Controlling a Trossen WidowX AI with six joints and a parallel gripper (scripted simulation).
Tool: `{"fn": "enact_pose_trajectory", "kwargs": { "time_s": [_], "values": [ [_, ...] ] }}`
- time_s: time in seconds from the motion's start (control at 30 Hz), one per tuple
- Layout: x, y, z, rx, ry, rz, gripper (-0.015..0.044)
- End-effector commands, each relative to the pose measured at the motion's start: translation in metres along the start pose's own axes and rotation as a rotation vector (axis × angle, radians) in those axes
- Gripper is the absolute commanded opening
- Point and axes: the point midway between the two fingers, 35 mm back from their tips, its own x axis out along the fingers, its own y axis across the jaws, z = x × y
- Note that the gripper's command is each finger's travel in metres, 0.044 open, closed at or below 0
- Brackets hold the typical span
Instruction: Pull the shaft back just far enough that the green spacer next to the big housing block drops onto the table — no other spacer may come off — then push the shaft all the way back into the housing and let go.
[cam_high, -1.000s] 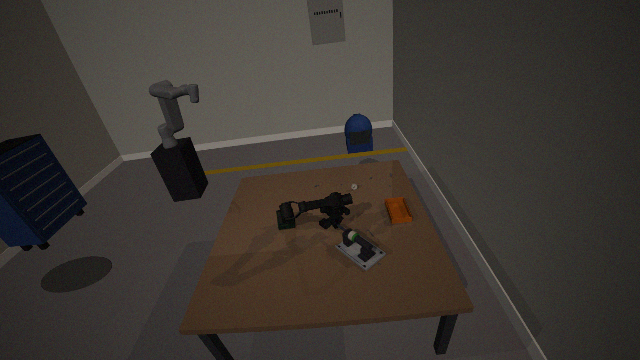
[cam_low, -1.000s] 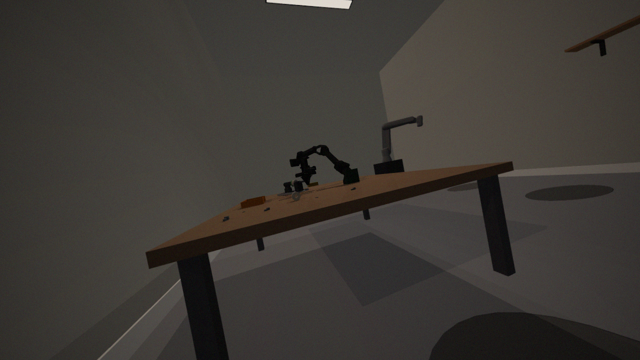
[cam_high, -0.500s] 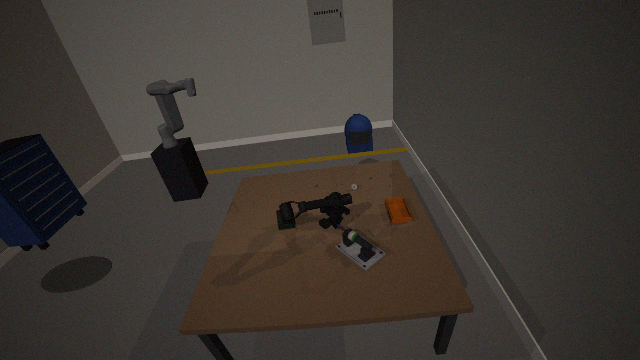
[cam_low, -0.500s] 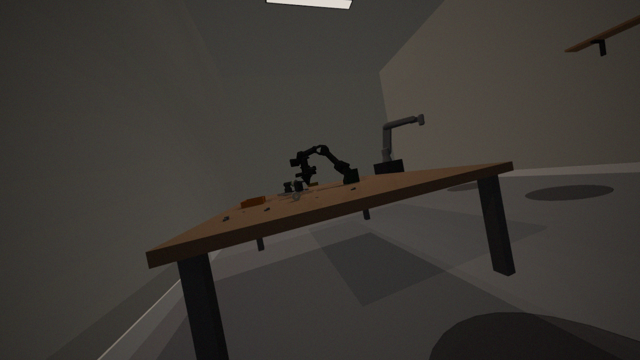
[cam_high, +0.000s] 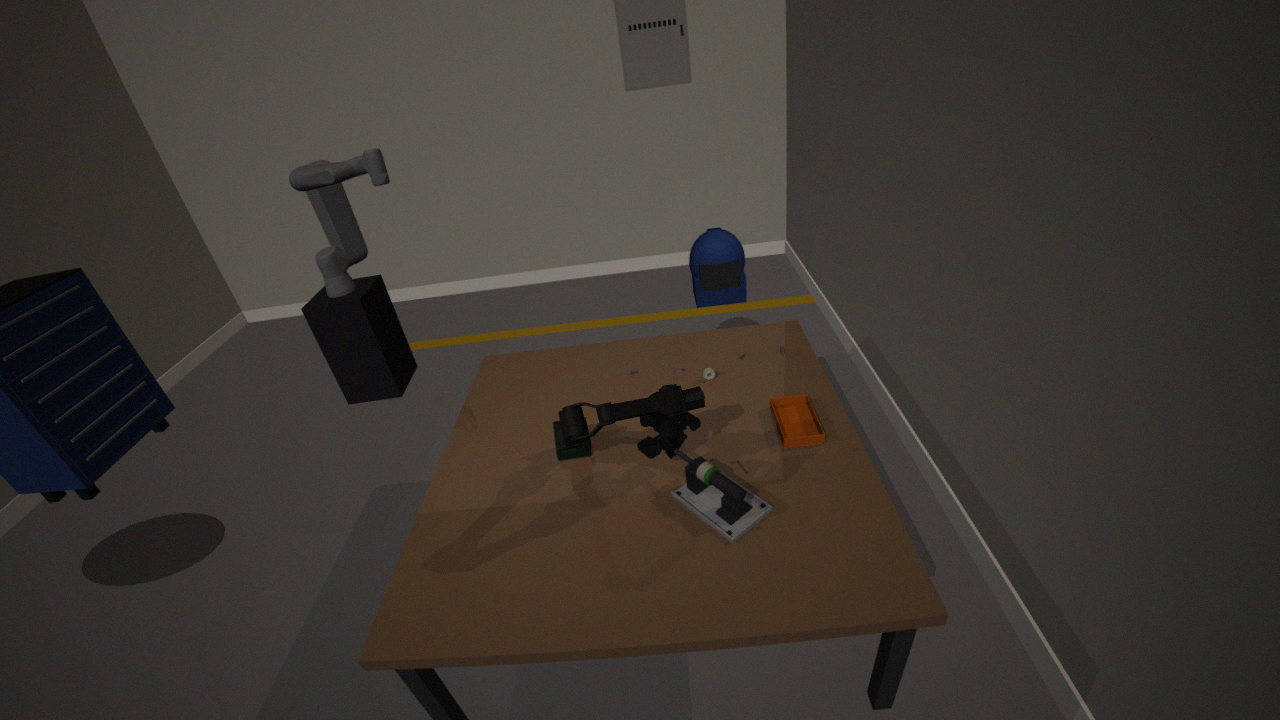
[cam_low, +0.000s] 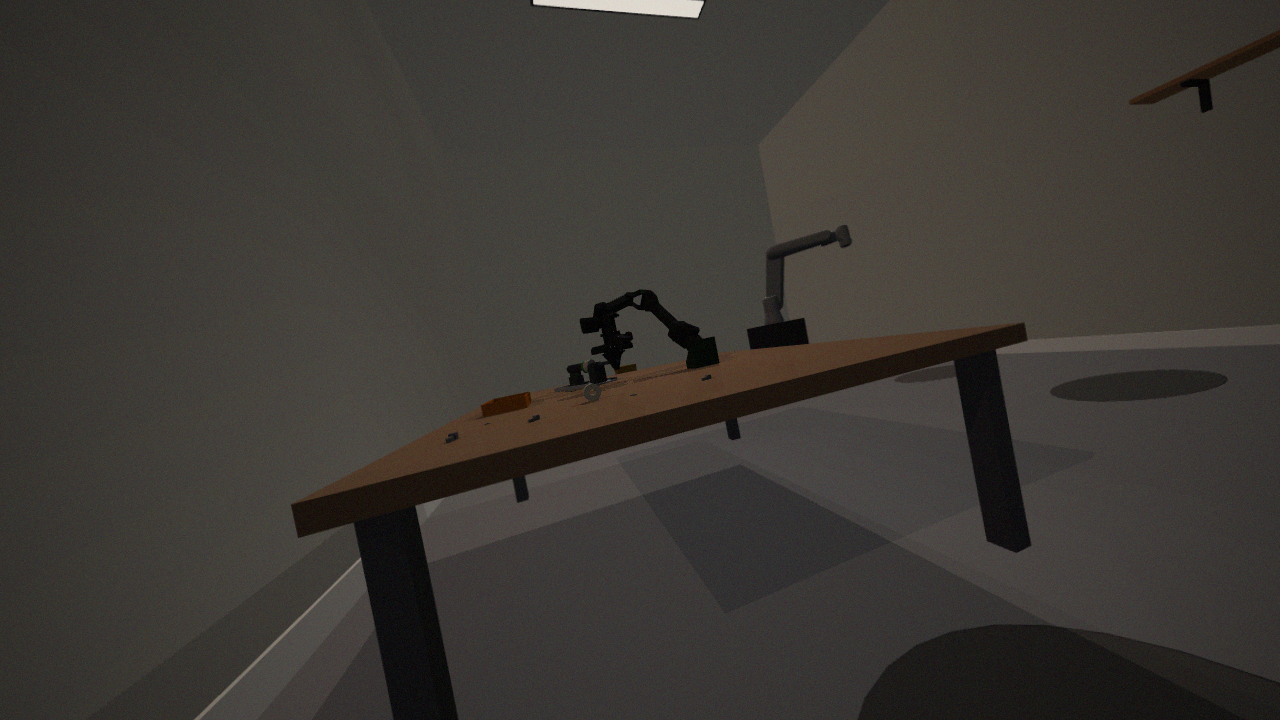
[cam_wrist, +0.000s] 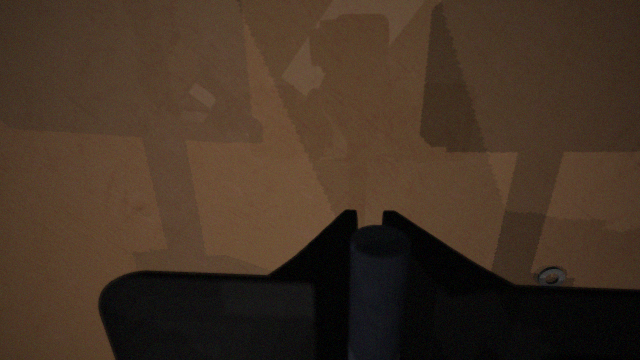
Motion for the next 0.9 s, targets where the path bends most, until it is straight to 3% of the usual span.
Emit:
{"fn": "enact_pose_trajectory", "kwargs": {
  "time_s": [0.0, 0.87],
  "values": [
    [-0.0001, -0.0003, 0.0008, 0.006, -0.002, -0.002, 0.0],
    [-0.0001, -0.0003, 0.0032, 0.006, -0.002, -0.002, 0.0]
  ]
}}
